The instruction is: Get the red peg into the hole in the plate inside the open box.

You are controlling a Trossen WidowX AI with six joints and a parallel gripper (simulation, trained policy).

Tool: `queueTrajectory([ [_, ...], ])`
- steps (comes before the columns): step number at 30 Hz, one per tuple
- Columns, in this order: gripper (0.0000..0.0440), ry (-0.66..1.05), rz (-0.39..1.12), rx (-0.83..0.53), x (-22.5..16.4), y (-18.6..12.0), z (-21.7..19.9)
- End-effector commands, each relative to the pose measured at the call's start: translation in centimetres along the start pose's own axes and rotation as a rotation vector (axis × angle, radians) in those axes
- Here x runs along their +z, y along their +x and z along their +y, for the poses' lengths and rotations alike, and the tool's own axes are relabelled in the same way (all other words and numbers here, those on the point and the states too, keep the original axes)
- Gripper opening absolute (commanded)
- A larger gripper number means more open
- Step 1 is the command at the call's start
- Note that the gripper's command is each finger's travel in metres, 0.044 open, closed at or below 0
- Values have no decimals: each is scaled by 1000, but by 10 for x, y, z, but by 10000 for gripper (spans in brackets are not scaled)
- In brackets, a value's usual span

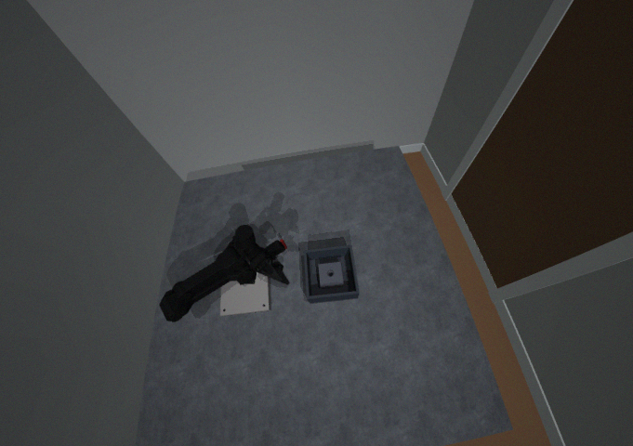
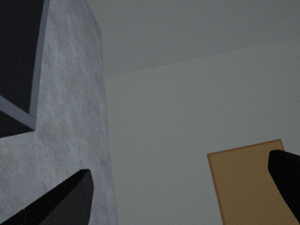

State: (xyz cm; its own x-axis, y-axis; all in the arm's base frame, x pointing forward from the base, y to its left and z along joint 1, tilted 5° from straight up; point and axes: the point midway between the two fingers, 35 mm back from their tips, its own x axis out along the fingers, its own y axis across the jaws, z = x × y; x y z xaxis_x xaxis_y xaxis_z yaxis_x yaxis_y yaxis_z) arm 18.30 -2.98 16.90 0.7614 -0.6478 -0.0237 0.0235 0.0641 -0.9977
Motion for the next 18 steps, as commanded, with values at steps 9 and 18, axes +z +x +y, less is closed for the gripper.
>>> queueTrajectory([
  [9,440,239,-169,110,31,-5,2],
  [18,440,472,-259,305,55,-14,15],
])
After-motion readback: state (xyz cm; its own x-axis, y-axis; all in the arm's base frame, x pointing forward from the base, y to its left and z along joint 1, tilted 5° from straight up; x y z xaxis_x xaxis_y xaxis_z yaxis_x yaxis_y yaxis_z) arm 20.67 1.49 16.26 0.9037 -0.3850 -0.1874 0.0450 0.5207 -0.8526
